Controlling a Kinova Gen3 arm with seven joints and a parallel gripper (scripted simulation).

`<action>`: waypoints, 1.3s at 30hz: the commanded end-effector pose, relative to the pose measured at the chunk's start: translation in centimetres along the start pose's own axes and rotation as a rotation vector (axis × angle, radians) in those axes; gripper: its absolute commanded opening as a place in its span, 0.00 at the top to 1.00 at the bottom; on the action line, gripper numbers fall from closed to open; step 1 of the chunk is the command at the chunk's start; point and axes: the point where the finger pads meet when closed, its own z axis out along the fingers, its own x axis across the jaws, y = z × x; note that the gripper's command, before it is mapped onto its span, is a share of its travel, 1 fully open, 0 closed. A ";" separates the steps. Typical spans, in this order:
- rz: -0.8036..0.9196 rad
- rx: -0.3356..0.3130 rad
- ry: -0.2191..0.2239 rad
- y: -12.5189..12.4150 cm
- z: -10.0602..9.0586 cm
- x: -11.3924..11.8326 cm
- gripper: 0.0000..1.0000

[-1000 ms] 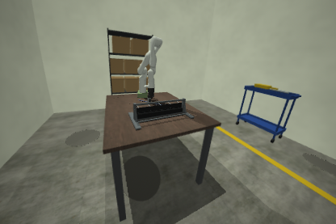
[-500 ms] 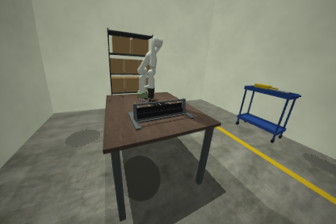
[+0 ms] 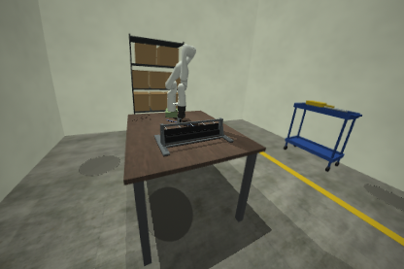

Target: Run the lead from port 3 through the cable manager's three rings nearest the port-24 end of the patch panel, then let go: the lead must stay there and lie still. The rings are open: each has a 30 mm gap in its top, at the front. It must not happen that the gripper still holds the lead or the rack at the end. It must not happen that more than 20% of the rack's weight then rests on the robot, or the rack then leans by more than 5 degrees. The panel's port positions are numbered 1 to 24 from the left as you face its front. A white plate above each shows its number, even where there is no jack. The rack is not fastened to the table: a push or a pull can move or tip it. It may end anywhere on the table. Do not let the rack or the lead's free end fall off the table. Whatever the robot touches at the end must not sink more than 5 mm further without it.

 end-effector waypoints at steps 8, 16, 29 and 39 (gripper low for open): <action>-0.006 0.001 0.002 -0.1 0.0 0.1 0.33; -0.006 0.001 0.002 -0.1 0.0 0.1 0.33; -0.006 0.001 0.002 -0.1 0.0 0.1 0.33; -0.006 0.001 0.002 -0.1 0.0 0.1 1.00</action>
